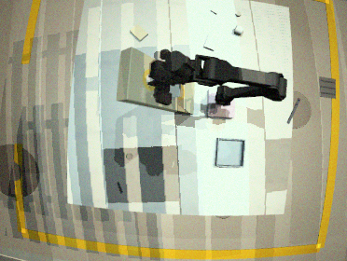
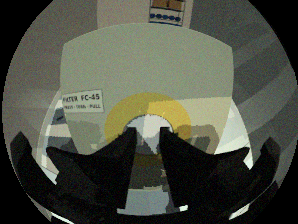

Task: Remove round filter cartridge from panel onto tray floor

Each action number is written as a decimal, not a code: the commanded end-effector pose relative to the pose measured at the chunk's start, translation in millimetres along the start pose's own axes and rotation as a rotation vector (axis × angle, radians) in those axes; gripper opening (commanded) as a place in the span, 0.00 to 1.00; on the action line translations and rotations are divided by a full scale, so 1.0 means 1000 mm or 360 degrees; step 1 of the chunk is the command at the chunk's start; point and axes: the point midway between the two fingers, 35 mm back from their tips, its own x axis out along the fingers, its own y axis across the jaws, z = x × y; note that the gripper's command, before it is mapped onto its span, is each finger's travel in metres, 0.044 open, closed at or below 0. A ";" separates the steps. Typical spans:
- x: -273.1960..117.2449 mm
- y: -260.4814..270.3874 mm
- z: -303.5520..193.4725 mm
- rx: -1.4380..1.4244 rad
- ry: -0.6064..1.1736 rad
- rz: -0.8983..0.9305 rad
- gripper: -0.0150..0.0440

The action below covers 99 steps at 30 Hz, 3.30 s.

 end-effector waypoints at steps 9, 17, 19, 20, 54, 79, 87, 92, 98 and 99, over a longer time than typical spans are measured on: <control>0.008 0.000 0.000 -0.0014 0.0011 0.0002 0.25; 0.008 0.000 0.000 -0.0014 0.0011 0.0002 0.25; 0.008 0.000 0.000 -0.0014 0.0011 0.0002 0.25; 0.008 0.000 0.000 -0.0014 0.0011 0.0002 0.25; -0.068 -0.001 0.001 -0.0014 0.0019 0.0001 0.25; -0.073 -0.001 -0.017 -0.0014 0.0021 0.0001 0.25; -0.070 -0.002 -0.043 -0.0014 0.0023 0.0001 0.25; -0.068 -0.003 -0.059 -0.0014 0.0023 0.0001 0.25; -0.065 -0.004 -0.077 -0.0014 0.0024 0.0001 0.25; -0.064 -0.004 -0.078 -0.0014 0.0024 0.0001 0.25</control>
